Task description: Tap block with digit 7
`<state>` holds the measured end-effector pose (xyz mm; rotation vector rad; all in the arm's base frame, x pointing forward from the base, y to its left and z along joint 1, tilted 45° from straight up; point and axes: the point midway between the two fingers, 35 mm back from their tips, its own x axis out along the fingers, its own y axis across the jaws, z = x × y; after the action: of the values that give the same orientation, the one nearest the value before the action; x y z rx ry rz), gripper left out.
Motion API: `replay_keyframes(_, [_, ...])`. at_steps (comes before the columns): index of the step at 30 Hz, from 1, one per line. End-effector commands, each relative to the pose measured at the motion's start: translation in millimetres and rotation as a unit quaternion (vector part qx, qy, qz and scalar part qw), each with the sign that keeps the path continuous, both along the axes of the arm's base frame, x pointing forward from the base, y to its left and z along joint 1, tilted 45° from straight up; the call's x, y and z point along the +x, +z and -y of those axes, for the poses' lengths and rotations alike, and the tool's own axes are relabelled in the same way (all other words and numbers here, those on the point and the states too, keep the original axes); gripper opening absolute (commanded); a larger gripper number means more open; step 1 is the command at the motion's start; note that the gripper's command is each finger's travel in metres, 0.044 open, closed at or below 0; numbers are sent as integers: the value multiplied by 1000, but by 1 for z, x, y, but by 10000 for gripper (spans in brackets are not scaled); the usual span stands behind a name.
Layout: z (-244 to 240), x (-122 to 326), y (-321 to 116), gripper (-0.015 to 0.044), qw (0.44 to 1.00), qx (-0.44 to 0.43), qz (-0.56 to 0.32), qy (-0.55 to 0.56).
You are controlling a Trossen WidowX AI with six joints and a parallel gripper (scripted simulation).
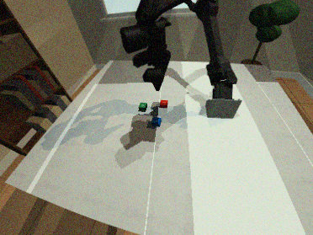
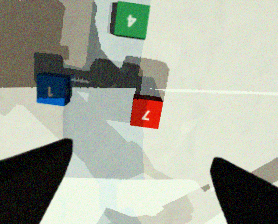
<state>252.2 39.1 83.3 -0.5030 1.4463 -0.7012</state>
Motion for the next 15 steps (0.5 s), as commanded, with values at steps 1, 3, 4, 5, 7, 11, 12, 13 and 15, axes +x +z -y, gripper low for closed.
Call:
replay_keyframes(1, [1, -1, 0, 400, 1000, -4, -3, 2])
replay_keyframes(3, [1, -1, 0, 400, 1000, -4, -3, 2])
replay_keyframes(4, [1, -1, 0, 400, 1000, -4, -3, 2])
replay_keyframes(5, [3, -1, -2, 374, 1000, -4, -3, 3])
replay_keyframes(7, [15, 1, -15, 321, 1000, -3, -3, 3])
replay_keyframes(11, [53, -1, -52, 216, 1000, -5, -2, 3])
replay_keyframes(12, [57, -2, -56, 190, 1000, -5, -2, 3])
replay_keyframes(13, [59, -2, -57, 164, 1000, -6, -2, 2])
replay_keyframes(15, [59, -2, -57, 111, 1000, -6, -2, 2])
